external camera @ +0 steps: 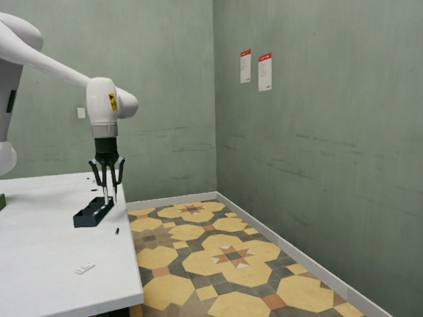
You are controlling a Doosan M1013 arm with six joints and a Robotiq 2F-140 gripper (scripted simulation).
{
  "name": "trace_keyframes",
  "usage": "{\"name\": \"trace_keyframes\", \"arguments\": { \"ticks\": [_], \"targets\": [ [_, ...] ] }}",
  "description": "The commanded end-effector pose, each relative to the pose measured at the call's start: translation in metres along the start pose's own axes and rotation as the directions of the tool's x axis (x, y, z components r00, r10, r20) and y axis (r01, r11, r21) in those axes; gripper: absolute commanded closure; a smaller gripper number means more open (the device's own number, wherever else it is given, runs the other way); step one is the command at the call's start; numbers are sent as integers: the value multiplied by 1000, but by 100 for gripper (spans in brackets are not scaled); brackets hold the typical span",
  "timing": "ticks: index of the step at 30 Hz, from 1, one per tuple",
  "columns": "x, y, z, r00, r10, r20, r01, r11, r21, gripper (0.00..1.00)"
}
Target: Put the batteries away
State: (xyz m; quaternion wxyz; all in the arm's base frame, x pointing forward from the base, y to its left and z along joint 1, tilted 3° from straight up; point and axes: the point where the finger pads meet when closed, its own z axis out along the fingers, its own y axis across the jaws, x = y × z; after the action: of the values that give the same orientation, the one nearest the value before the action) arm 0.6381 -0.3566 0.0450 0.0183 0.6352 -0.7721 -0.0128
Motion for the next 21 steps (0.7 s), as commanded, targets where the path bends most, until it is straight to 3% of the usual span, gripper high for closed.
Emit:
{"name": "trace_keyframes", "arguments": {
  "ticks": [1, 8, 21],
  "targets": [
    [8, -4, 2, 1000, -1, 0, 1, 1000, 2, 77],
    [60, -24, 22, 1000, -1, 0, 1, 1000, 2, 77],
    [60, -24, 22, 1000, -1, 0, 1, 1000, 2, 77]
  ]
}}
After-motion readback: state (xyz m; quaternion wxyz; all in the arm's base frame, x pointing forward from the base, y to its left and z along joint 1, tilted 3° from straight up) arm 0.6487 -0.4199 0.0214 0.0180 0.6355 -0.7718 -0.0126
